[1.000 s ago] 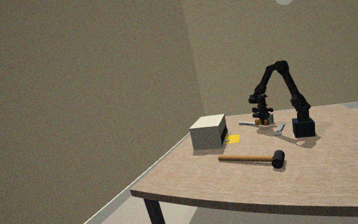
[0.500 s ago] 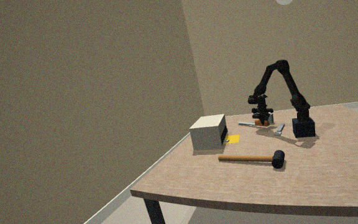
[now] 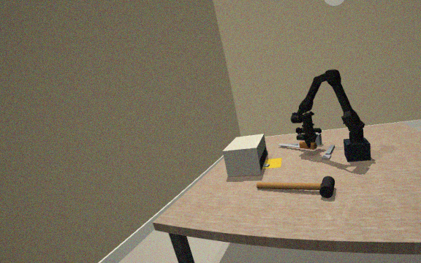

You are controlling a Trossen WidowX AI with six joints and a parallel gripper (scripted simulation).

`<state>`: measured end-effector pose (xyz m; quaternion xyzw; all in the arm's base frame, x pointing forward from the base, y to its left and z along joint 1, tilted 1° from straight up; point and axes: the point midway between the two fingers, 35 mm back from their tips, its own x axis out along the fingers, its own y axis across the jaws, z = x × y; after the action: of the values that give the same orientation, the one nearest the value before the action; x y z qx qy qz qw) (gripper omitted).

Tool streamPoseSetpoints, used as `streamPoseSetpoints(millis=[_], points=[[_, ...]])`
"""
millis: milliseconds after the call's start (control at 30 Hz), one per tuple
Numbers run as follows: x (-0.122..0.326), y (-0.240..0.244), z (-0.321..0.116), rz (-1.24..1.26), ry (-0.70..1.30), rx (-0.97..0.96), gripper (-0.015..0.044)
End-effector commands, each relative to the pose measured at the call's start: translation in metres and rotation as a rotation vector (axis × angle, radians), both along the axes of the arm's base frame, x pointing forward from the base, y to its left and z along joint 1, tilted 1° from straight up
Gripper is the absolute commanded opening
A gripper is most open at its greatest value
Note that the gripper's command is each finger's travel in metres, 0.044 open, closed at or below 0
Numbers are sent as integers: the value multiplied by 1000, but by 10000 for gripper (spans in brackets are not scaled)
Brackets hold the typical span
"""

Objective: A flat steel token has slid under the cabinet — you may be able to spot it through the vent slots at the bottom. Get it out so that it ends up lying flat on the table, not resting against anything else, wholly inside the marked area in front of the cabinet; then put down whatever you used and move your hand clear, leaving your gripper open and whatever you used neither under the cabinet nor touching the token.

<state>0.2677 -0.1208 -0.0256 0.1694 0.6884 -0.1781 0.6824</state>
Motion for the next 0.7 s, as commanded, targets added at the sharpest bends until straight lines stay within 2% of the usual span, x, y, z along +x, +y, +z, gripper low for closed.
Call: streamPoseSetpoints(millis=[0,667], points=[[1,6,2,0,-12,0,0],[0,30,2,0,-12,1,0]])
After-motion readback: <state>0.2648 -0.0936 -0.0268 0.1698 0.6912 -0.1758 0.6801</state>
